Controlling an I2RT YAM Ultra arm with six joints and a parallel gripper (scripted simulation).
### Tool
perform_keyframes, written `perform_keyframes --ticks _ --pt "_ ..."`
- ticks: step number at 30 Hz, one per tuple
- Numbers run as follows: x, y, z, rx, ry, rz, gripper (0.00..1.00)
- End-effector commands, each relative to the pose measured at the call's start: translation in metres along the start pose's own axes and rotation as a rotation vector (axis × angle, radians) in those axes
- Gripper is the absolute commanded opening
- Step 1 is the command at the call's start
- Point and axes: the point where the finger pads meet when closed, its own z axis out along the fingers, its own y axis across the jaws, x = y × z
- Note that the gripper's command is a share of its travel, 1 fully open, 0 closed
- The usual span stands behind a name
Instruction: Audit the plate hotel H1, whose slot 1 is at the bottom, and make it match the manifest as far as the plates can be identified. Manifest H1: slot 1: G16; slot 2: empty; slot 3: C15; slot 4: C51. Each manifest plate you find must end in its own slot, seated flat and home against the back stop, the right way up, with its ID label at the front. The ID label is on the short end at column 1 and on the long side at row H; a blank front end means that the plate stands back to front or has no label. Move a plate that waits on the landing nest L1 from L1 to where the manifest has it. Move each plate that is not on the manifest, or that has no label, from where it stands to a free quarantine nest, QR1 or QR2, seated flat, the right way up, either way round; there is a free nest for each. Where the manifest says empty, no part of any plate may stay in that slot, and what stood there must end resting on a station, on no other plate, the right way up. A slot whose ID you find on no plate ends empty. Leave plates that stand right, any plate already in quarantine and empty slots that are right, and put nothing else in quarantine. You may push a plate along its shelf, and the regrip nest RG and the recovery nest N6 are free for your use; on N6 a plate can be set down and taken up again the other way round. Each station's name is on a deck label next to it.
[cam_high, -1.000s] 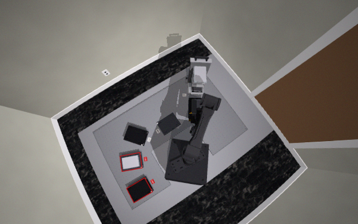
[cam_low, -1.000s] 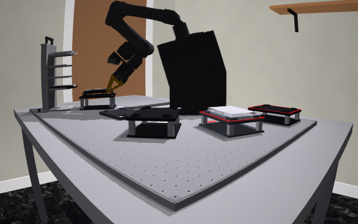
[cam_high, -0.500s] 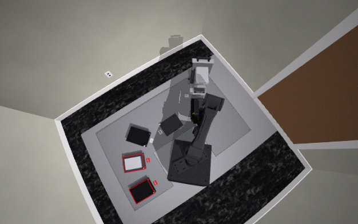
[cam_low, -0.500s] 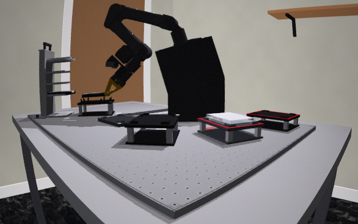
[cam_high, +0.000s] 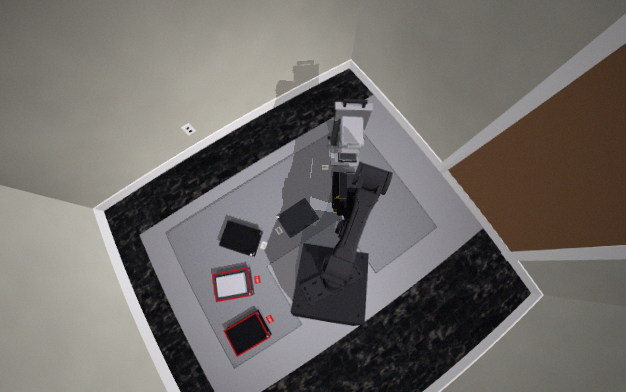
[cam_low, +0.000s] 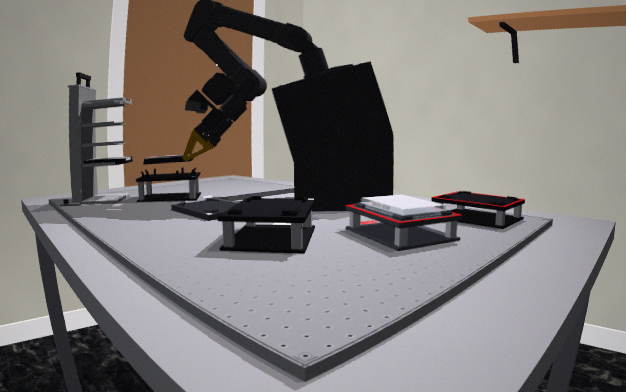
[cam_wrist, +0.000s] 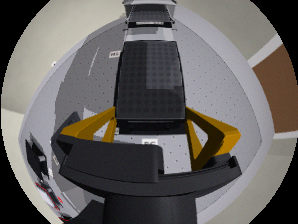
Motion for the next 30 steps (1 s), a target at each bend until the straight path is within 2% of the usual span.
perform_keyframes --ticks 1,30 --pt "-0.006 0.0 -0.003 -0.004 -0.011 -0.003 0.86" --pt "-0.023 0.0 -0.02 -0.004 -0.012 -0.003 0.86"
